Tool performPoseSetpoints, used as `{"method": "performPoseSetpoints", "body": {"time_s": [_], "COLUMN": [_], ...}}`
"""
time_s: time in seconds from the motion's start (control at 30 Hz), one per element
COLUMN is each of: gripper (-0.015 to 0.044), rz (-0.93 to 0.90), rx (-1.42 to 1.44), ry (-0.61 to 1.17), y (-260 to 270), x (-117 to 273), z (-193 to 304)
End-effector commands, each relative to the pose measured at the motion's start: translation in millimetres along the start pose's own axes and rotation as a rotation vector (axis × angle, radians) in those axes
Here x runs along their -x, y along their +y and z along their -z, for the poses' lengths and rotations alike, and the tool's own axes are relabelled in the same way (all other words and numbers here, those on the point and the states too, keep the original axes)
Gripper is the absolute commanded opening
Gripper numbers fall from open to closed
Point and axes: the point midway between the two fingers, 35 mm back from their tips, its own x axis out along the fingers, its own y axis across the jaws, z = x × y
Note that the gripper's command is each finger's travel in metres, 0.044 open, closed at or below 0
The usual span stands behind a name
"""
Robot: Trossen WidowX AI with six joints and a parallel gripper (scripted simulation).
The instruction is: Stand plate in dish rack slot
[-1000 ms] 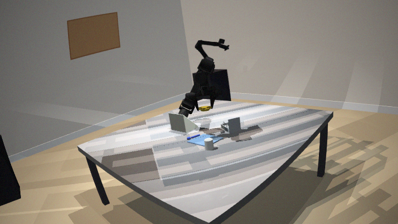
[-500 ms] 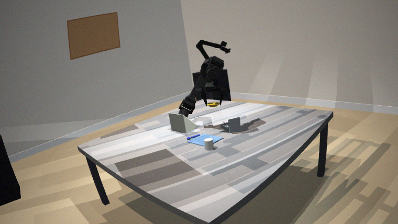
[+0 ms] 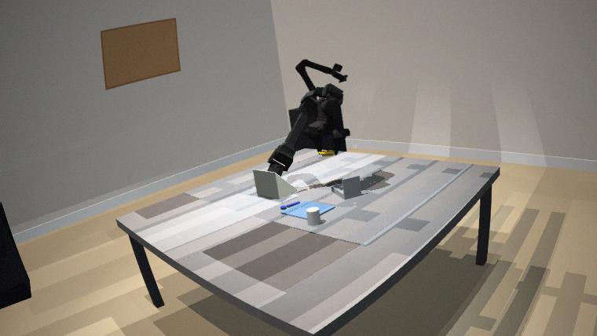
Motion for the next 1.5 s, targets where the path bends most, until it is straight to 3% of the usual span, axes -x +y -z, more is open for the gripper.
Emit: {"method": "performPoseSetpoints", "body": {"time_s": [0.0, 0.37, 0.57, 1.47], "gripper": [0.0000, 0.0000, 0.0000, 0.0000], "rz": [-0.005, -0.018, -0.019, 0.006], "rx": [-0.129, -0.492, -0.514, -0.057], "ry": [-0.001, -0.005, -0.005, -0.541], "y": [-8, -32, -34, -46], "x": [0, -3, -3, -59], "z": [18, 61, 63, 36]}}
